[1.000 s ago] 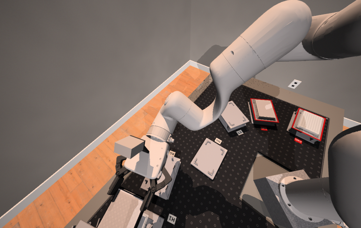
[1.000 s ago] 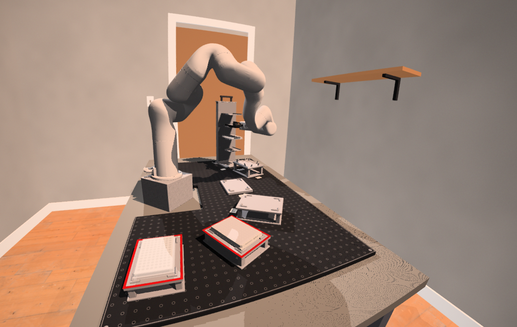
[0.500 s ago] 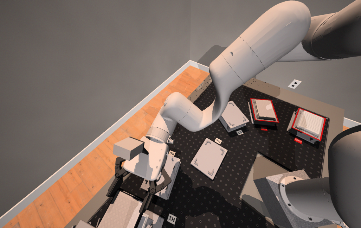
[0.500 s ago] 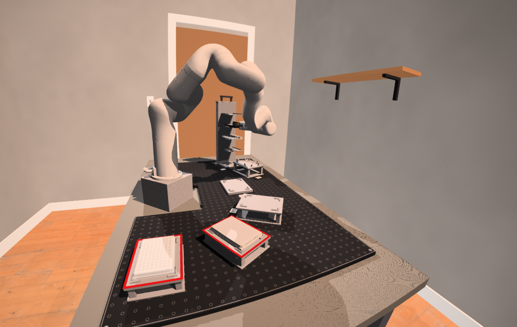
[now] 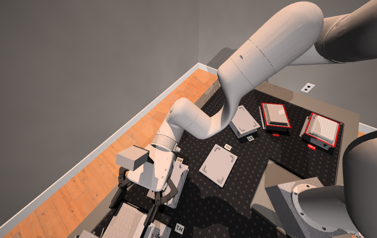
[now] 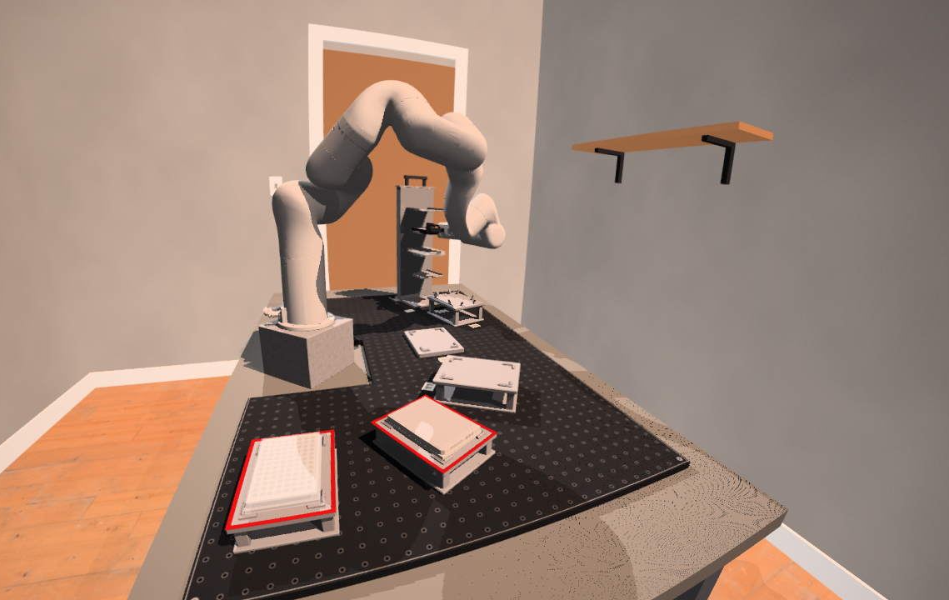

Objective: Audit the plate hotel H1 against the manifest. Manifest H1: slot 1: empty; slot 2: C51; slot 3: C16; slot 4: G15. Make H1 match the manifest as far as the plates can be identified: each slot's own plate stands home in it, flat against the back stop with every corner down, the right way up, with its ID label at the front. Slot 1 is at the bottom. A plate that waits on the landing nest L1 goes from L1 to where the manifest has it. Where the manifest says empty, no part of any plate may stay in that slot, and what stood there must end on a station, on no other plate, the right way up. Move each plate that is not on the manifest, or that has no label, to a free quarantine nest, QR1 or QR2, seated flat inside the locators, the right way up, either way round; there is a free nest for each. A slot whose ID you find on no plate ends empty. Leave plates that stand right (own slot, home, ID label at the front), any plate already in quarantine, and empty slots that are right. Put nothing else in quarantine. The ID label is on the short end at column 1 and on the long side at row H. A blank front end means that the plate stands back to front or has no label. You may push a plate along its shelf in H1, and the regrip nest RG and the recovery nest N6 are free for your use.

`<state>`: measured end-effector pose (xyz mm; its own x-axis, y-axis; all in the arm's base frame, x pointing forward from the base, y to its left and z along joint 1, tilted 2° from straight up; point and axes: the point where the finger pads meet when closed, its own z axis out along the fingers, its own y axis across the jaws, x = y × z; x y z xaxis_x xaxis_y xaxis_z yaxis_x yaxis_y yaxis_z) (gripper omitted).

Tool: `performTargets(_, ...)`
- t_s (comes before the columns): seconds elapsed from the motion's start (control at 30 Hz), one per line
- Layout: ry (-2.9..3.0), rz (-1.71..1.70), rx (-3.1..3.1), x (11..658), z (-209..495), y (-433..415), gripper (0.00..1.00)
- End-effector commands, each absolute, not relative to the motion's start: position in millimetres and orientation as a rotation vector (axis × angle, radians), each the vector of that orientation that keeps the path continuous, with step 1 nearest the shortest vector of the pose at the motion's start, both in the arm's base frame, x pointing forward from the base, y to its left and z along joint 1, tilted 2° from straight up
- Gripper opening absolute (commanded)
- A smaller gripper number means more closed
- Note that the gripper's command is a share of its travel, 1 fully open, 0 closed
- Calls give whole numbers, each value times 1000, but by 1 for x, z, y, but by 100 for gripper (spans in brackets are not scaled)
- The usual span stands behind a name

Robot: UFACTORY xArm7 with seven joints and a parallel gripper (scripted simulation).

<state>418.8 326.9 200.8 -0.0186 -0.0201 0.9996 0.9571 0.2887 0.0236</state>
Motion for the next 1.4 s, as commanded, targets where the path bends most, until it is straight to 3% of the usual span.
performTargets(0.0, -1339, -1016, -966, 419, 202, 329, 0)
performTargets(1.37, -1339, -1016, -966, 414, 203, 346, 0)
